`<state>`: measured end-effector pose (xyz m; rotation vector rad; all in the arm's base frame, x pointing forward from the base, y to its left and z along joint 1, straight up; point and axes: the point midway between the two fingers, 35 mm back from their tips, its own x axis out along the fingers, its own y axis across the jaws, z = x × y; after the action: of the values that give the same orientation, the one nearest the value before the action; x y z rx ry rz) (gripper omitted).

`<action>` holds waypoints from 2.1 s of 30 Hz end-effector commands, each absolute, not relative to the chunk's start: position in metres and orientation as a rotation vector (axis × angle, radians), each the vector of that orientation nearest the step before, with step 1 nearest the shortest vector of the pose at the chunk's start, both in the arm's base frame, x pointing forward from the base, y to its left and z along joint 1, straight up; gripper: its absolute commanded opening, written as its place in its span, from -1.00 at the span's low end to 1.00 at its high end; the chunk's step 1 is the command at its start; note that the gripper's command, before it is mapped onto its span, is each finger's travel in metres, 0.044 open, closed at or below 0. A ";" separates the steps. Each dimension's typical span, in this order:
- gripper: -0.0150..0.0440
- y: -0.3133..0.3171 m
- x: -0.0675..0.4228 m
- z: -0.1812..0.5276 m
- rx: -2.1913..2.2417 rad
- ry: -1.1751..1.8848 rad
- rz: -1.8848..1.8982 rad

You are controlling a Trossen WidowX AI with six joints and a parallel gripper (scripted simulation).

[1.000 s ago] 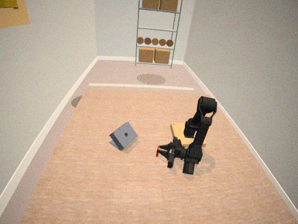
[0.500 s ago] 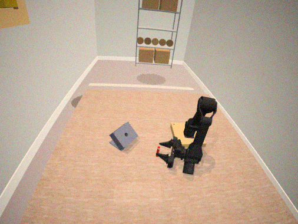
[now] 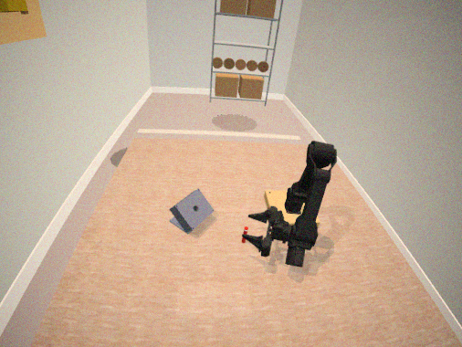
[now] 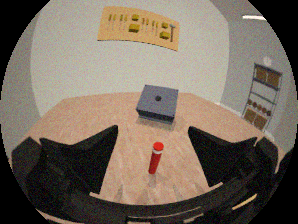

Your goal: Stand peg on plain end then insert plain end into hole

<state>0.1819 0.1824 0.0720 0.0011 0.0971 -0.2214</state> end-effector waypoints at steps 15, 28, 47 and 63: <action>1.00 0.174 0.180 0.198 0.027 0.095 -0.221; 1.00 0.148 0.191 0.171 -0.046 0.367 -0.433; 1.00 0.133 0.193 0.127 -0.048 0.974 -0.570; 1.00 0.155 0.200 0.116 0.110 1.432 -0.345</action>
<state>0.1961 0.1478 0.1143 0.0641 1.3594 -0.4199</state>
